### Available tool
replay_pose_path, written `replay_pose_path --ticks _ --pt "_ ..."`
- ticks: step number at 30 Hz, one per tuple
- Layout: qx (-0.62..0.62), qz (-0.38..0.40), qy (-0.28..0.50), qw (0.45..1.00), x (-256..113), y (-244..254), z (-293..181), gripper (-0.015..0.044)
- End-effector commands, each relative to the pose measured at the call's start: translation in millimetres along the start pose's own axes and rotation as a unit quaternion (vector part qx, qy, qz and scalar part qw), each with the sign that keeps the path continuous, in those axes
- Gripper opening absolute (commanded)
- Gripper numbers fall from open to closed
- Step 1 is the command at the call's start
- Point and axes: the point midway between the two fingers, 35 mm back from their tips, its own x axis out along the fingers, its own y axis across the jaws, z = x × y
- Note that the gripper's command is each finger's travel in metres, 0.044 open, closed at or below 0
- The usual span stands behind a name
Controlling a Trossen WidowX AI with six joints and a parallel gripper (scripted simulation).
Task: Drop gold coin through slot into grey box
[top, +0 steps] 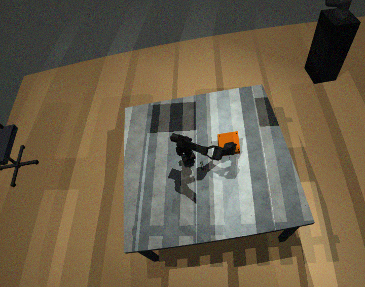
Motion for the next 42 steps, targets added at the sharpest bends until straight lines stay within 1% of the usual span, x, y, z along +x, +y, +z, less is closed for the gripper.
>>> replay_pose_path --ticks 1,42 --pt "0.000 -0.001 -0.002 1.000 0.7 -6.0 7.6 0.0000" --pt "0.000 -0.001 0.000 1.000 1.3 -10.3 11.4 0.0000"
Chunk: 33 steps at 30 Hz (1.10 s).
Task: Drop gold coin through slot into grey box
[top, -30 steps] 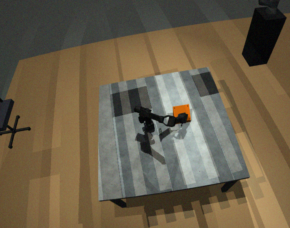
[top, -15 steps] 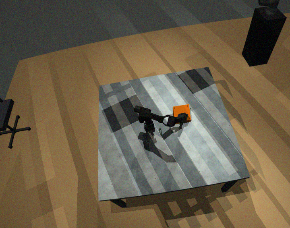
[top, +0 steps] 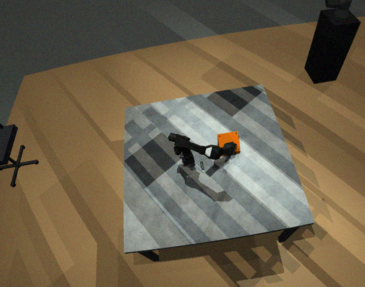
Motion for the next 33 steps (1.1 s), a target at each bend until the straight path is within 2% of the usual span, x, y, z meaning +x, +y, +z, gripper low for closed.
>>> replay_pose_path --ticks 1,33 --pt "0.000 0.000 0.001 1.000 1 0 0 0.0000" --pt "0.003 0.001 0.000 1.000 15 1 0 0.0000"
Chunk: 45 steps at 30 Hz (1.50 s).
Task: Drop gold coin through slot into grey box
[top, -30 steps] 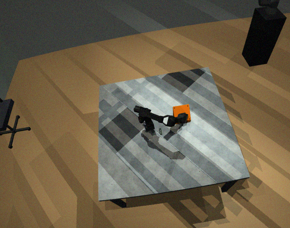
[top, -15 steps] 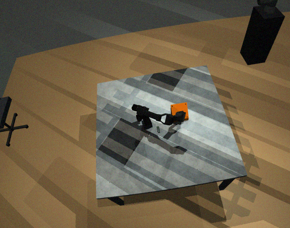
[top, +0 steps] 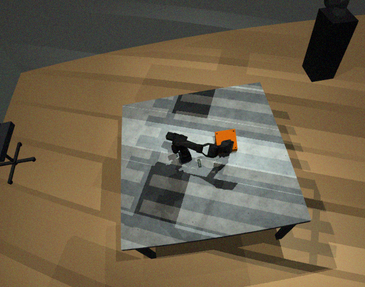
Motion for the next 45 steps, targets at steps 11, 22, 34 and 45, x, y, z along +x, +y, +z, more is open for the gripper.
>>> replay_pose_path --ticks 11,22,34,45 --pt "0.004 0.004 0.000 1.000 7 1 -1 0.0000" --pt "0.000 0.000 0.000 1.000 6 0 0 0.0161" --pt "0.001 0.000 0.000 1.000 -12 0 0 0.0318" --pt "0.004 0.004 0.000 1.000 -56 2 -4 0.0440"
